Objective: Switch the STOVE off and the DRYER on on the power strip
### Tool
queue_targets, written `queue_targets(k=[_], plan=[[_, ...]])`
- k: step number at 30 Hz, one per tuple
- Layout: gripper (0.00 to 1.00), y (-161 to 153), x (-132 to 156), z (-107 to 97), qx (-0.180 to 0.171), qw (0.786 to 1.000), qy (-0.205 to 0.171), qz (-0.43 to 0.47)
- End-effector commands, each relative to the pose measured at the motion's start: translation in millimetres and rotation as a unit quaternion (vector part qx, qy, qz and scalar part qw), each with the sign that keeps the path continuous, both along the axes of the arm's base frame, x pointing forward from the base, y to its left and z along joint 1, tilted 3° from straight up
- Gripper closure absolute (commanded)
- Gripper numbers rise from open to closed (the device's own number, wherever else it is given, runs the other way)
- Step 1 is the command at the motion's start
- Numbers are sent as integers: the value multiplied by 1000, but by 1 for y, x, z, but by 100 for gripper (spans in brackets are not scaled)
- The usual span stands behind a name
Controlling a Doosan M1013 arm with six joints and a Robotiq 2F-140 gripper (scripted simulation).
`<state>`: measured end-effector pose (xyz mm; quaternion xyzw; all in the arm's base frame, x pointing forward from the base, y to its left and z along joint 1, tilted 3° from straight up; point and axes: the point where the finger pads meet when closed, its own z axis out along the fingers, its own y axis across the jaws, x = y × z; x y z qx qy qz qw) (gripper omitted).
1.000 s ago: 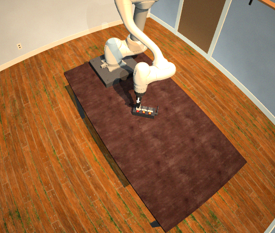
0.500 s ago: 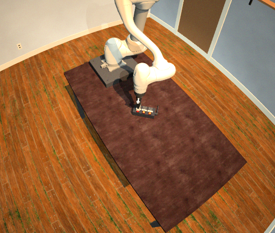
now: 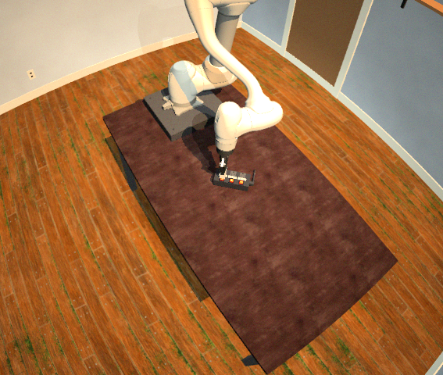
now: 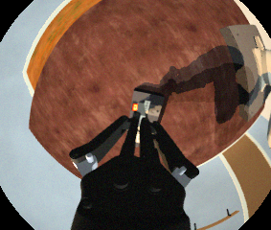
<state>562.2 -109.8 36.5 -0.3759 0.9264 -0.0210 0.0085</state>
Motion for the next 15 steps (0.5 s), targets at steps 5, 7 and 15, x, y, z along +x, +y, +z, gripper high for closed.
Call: queue_targets(k=[5,7,15], plan=[[100,0,0,0,0,1000,0,0],[100,0,0,0,0,1000,0,0],[100,0,0,6,0,1000,0,0]])
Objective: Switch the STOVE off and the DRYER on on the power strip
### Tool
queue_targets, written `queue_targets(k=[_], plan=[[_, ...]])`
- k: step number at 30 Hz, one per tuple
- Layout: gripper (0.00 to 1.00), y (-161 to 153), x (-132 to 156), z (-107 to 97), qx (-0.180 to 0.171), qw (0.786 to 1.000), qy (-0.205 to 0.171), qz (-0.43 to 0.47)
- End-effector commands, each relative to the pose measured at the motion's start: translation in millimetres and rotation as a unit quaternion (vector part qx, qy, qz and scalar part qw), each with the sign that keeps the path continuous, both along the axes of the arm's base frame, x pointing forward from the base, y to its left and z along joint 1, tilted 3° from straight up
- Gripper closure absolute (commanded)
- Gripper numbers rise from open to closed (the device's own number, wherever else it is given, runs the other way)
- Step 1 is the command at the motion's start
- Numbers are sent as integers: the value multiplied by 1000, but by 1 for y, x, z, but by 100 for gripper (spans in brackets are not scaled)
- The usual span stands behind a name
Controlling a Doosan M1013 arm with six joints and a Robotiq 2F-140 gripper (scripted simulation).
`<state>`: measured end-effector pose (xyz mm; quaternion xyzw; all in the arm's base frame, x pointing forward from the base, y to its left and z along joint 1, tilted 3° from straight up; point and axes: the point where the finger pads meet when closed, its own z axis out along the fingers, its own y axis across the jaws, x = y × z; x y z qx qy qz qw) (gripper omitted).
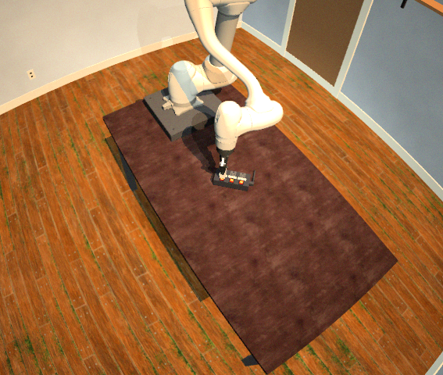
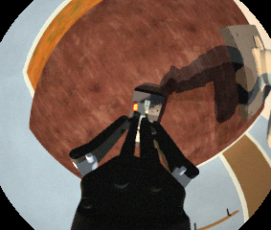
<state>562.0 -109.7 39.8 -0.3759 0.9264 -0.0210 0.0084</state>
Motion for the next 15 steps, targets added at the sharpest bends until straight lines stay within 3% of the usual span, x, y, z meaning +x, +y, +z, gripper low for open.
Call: queue_targets(k=[1,15], plan=[[100,0,0,5,0,1000,0,0],[100,1,-1,35,0,1000,0,0]])
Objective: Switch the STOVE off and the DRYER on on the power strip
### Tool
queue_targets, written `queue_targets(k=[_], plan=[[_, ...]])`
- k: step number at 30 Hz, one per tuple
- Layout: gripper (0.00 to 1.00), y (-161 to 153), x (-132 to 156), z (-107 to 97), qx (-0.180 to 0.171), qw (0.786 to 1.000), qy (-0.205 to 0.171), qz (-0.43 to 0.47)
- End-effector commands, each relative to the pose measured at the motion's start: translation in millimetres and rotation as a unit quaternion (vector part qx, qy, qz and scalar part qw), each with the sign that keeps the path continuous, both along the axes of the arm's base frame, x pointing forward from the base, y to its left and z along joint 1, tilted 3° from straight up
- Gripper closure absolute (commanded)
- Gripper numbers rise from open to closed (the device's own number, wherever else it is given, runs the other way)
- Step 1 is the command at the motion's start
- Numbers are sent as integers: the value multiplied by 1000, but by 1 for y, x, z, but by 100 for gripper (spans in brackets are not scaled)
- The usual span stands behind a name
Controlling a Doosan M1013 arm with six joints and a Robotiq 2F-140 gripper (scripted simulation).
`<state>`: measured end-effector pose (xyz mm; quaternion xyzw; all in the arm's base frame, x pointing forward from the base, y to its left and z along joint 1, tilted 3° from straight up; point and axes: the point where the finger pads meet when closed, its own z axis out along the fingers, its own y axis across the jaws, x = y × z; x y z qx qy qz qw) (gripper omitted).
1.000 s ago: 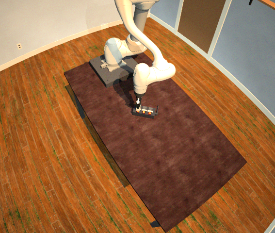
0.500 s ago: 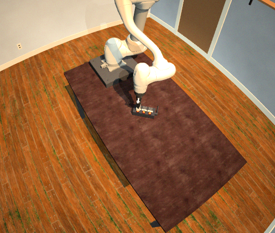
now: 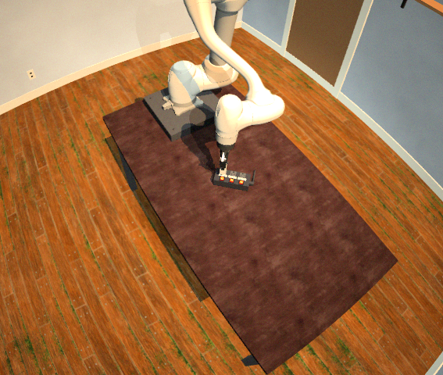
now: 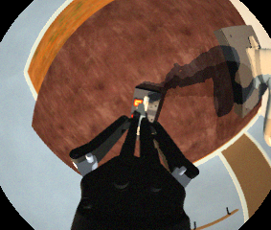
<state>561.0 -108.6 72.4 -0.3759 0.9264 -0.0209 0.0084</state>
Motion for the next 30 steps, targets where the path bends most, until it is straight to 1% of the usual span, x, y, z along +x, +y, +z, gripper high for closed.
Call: queue_targets(k=[1,21,23,25,26,29,30], plan=[[100,0,0,3,0,1000,0,0],[100,0,0,3,0,1000,0,0],[100,4,6,5,0,1000,0,0],[100,4,6,5,0,1000,0,0],[100,10,16,7,0,1000,0,0],[100,41,61,15,0,1000,0,0],[100,49,70,17,0,1000,0,0]])
